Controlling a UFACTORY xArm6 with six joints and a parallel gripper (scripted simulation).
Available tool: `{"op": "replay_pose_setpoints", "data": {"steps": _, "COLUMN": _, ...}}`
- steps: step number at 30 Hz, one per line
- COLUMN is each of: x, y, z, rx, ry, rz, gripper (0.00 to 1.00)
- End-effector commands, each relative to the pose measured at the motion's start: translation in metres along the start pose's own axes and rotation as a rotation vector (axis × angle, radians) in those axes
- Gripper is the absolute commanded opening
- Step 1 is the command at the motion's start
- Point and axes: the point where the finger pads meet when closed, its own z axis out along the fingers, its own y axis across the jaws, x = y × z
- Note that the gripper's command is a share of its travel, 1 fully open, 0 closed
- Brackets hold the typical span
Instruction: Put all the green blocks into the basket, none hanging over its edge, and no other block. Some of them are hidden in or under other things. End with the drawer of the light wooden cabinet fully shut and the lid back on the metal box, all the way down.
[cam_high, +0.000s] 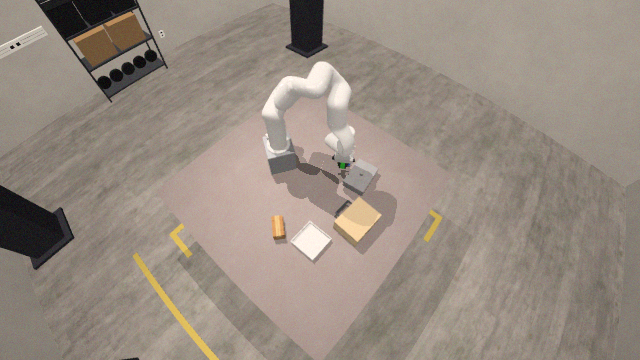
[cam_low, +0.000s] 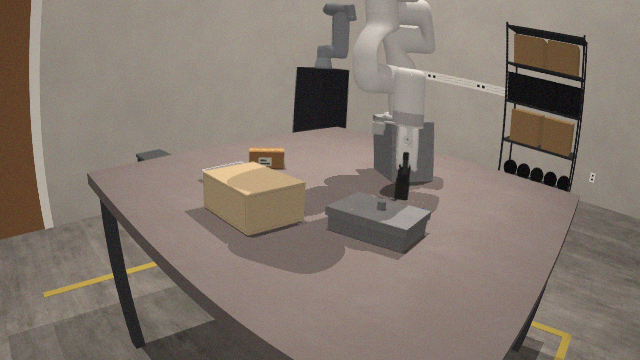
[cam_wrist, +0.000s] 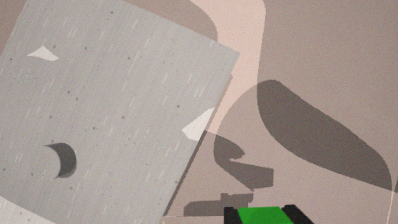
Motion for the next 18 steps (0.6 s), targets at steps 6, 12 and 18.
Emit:
{"op": "replay_pose_setpoints", "data": {"steps": 6, "x": 0.0, "y": -0.002, "z": -0.04, "rx": -0.013, "ry": -0.005, "rz": -0.001, "gripper": 0.0}}
{"op": "replay_pose_setpoints", "data": {"steps": 12, "x": 0.0, "y": -0.002, "z": -0.058, "rx": -0.013, "ry": -0.005, "rz": -0.001, "gripper": 0.0}}
{"op": "replay_pose_setpoints", "data": {"steps": 18, "x": 0.001, "y": -0.003, "z": -0.091, "rx": -0.013, "ry": -0.005, "rz": -0.001, "gripper": 0.0}}
